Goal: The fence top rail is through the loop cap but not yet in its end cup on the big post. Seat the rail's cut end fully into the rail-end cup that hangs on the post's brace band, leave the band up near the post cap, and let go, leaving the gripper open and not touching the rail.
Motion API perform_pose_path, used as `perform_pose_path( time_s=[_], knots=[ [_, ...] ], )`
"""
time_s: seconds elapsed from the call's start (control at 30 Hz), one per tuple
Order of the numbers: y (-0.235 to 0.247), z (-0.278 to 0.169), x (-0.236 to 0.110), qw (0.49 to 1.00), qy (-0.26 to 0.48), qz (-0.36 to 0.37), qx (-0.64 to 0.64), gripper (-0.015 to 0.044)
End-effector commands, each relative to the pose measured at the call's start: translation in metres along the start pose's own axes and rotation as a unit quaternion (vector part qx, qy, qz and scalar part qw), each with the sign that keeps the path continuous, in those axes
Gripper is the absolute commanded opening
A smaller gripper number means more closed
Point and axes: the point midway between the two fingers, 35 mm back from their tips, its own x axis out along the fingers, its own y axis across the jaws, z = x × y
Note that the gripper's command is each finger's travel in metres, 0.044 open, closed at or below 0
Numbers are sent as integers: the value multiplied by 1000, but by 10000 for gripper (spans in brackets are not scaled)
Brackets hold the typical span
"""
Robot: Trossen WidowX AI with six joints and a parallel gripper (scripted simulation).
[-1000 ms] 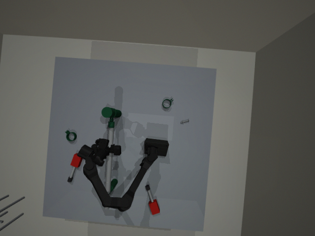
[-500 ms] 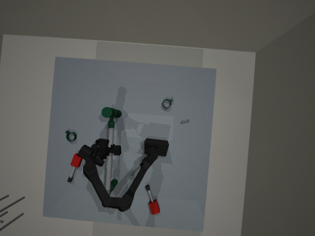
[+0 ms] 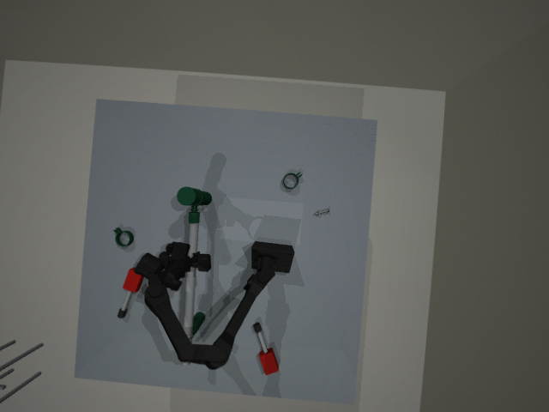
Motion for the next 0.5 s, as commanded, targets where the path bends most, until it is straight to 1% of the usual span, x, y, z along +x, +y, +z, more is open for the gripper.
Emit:
perform_pose_path(
  time_s=[0.0, 0.47],
  knots=[
    [0, 4, -3, 1000, -5, 3, 0, 0],
    [0, 5, -4, 1000, -6, 3, 0, 0]
  ],
)
